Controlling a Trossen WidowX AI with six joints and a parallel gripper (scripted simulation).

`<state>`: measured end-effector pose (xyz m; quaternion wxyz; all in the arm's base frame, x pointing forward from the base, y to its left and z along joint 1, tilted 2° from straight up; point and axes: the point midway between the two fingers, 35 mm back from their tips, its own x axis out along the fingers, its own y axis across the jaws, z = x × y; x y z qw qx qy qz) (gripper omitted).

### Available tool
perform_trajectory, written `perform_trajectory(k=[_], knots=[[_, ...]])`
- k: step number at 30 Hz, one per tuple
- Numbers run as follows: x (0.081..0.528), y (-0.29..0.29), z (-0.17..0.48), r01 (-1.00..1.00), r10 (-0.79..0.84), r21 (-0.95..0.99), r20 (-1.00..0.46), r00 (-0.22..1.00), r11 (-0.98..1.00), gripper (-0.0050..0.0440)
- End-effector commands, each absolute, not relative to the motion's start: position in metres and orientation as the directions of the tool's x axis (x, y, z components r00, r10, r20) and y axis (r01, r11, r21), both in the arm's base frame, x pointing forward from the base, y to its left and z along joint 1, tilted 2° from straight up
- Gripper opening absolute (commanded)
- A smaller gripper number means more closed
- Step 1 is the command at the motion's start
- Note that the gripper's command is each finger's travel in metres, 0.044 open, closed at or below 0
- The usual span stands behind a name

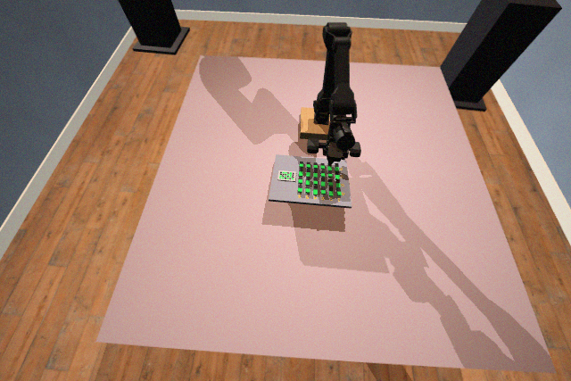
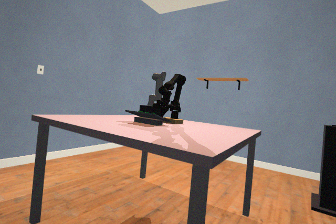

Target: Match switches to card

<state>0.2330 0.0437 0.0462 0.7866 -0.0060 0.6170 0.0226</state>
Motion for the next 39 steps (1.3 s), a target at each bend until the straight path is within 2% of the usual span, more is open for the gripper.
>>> perform_trajectory(k=[1, 18, 26, 39], knots=[[0.232, 0.044, 0.044, -0.045, 0.028, 0.018, -0.972, 0.235, 0.999, 0.0], [0.233, 0.044, 0.042, -0.045, 0.028, 0.018, -0.972, 0.235, 0.999, 0.0], [0.221, 0.042, 0.104, -0.045, 0.027, 0.018, -0.977, 0.211, 0.999, 0.0], [0.24, 0.016, 0.107, -0.045, 0.027, 0.018, -0.978, 0.207, 0.999, 0.0]])
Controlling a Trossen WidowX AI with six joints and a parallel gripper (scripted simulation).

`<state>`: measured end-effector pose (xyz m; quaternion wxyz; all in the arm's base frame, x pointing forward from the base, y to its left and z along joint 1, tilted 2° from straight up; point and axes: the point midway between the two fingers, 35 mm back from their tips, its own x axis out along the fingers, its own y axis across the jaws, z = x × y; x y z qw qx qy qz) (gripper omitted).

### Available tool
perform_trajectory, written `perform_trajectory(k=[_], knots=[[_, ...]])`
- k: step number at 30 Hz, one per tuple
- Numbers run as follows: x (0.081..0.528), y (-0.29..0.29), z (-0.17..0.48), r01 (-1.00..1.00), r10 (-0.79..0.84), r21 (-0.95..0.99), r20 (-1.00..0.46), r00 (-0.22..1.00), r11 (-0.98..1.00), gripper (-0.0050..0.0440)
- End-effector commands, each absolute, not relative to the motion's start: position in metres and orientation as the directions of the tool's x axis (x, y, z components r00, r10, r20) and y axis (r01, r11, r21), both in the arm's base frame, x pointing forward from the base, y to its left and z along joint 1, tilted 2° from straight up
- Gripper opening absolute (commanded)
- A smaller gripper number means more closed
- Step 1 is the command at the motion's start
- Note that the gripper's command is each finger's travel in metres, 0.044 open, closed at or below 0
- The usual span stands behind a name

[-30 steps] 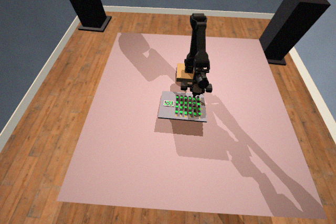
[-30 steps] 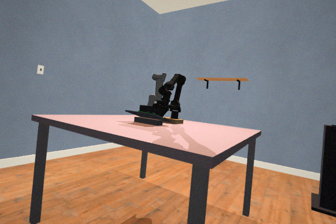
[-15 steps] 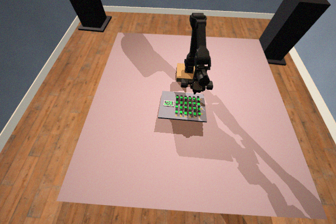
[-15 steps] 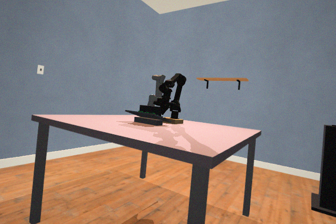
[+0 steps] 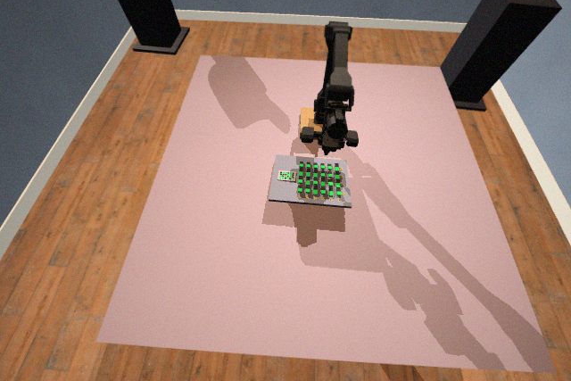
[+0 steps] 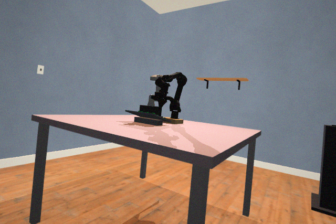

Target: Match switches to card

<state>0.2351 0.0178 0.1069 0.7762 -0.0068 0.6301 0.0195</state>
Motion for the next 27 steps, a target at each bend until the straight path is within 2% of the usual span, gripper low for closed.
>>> perform_trajectory(k=[1, 6, 27], knots=[[0.24, 0.016, 0.107, -0.045, 0.027, 0.018, -0.978, 0.207, 0.999, 0.0], [0.248, 0.017, 0.076, -0.045, 0.026, 0.018, -0.983, 0.184, 0.999, 0.0], [0.25, 0.017, 0.065, -0.045, 0.026, 0.018, -0.983, 0.184, 0.999, 0.0]])
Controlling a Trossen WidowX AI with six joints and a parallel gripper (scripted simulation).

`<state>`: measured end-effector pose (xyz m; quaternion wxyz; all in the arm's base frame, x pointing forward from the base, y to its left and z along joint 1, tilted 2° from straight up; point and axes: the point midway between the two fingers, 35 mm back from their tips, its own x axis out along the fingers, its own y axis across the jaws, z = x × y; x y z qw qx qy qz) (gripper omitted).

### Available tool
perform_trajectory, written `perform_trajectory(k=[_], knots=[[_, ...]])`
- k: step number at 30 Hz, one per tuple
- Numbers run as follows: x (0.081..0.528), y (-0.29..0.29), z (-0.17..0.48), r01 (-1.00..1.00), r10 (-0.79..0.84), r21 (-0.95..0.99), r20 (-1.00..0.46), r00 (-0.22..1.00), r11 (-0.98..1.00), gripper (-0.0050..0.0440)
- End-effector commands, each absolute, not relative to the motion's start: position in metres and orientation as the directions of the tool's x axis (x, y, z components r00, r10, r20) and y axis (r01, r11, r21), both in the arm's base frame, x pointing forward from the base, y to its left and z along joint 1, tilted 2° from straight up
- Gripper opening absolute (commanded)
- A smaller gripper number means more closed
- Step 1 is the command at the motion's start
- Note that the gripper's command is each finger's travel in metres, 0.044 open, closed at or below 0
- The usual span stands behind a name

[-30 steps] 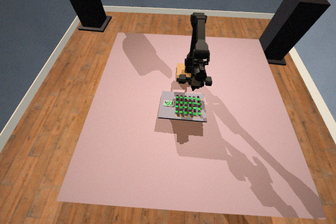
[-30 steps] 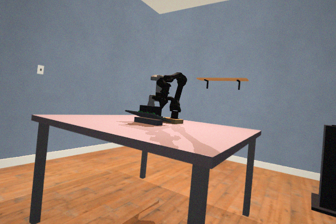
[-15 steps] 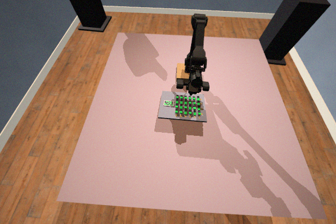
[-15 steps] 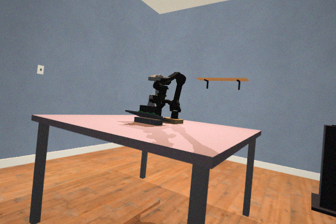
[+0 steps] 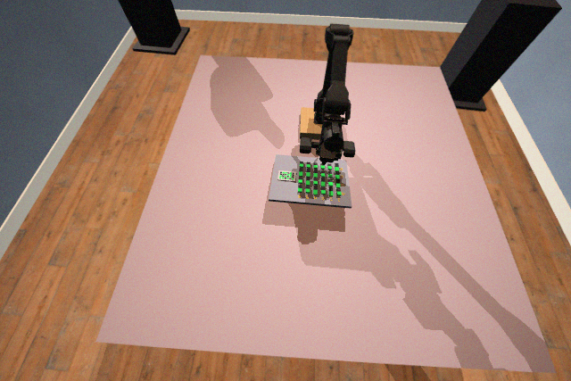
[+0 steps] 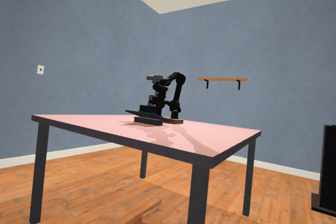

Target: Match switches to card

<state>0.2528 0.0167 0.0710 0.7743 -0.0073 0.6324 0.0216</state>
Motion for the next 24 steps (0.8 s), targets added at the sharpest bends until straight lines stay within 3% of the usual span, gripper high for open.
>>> perform_trajectory(k=[1, 24], knots=[[0.25, 0.017, 0.065, -0.045, 0.026, 0.018, -0.983, 0.184, 0.999, 0.0], [0.253, 0.017, 0.052, -0.045, 0.026, 0.018, -0.983, 0.184, 0.999, 0.0]])
